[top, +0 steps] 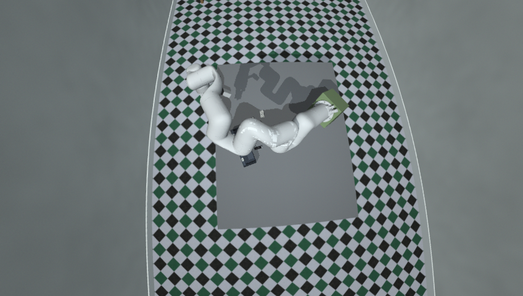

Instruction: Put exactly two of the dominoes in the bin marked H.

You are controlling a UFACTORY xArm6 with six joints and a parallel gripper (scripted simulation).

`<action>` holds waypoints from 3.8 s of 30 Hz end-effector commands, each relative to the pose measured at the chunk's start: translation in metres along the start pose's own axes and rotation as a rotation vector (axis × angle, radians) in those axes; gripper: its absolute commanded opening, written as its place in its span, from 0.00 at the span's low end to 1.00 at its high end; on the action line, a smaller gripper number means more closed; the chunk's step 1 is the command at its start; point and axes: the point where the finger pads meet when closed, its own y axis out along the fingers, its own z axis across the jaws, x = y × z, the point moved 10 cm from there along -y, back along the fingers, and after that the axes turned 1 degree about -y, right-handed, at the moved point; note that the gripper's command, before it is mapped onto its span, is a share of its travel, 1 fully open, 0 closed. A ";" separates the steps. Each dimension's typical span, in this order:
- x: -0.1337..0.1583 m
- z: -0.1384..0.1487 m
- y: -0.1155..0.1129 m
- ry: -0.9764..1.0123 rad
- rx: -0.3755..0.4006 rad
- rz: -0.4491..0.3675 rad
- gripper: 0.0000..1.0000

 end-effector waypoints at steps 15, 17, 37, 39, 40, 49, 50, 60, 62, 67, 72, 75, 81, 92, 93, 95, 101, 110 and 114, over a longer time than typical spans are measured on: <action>-0.029 0.039 -0.002 -0.559 -0.105 -0.002 0.07; -0.030 0.040 -0.002 -0.619 -0.116 0.000 0.07; -0.073 0.075 0.009 -1.196 -0.206 0.080 0.07; -0.073 0.076 0.009 -1.251 -0.214 0.090 0.07; -0.073 0.076 0.009 -1.251 -0.214 0.090 0.07; -0.098 0.091 0.018 -1.523 -0.243 0.155 0.07; -0.098 0.092 0.019 -1.552 -0.247 0.162 0.07; -0.125 0.105 0.030 -1.838 -0.264 0.248 0.07; -0.132 0.107 0.032 -1.885 -0.264 0.264 0.07; -0.147 0.113 0.039 -2.033 -0.265 0.317 0.07; -0.154 0.116 0.043 -2.178 -0.264 0.371 0.07; -0.162 0.118 0.046 -2.207 -0.260 0.383 0.07; -0.185 0.124 0.056 -2.414 -0.239 0.473 0.07; -0.209 0.129 0.068 -2.667 -0.191 0.594 0.07; -0.217 0.130 0.072 -2.742 -0.175 0.631 0.07; -0.217 0.130 0.072 -2.769 -0.167 0.646 0.07; -0.217 0.130 0.072 -2.769 -0.167 0.646 0.07; -0.193 0.122 0.093 -2.960 -0.108 0.697 0.07; -0.168 0.114 0.113 -3.095 -0.063 0.733 0.07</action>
